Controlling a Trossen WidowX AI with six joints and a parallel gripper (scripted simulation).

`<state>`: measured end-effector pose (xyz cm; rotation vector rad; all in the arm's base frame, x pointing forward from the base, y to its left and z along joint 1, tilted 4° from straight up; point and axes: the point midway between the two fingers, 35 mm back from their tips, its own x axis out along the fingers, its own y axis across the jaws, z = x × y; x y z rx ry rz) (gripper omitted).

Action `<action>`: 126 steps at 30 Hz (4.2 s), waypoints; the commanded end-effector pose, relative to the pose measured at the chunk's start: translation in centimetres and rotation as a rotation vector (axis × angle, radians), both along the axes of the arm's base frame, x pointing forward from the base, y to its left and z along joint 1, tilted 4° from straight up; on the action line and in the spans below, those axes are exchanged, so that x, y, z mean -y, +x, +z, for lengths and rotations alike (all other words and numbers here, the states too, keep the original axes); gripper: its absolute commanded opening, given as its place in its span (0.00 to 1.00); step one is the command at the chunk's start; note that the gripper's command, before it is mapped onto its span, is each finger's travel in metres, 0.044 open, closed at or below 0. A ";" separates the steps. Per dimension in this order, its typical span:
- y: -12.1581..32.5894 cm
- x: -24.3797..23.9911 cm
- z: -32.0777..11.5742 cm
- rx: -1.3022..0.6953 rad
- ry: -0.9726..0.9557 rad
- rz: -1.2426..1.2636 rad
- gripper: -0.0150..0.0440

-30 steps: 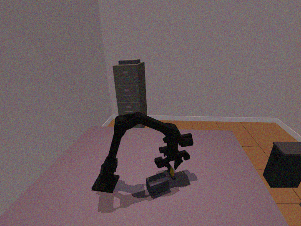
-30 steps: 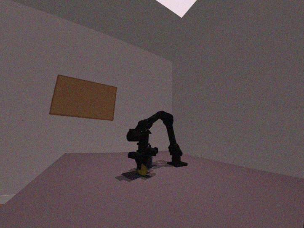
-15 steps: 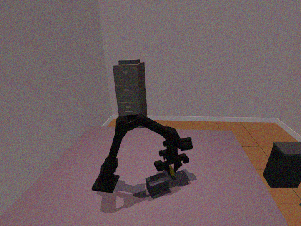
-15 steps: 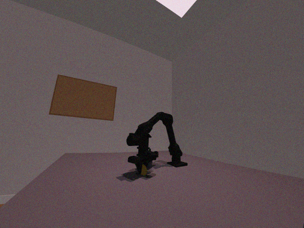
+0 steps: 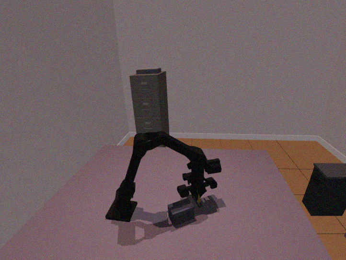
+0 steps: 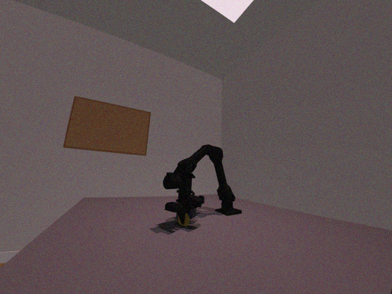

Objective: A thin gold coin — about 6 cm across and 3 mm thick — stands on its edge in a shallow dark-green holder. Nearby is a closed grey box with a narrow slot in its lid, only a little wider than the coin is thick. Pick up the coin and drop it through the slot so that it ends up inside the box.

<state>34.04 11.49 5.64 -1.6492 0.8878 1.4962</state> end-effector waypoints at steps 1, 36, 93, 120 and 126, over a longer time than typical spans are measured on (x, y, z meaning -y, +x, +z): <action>0.0 -0.1 0.1 -0.002 0.004 0.005 0.25; -0.7 -0.3 9.0 -0.002 0.004 0.005 0.25; -0.8 -0.2 9.5 0.024 0.131 -1.496 0.25; -3.5 6.1 9.7 0.026 0.125 -1.497 0.25; -4.3 7.4 9.6 0.026 0.124 -1.497 0.25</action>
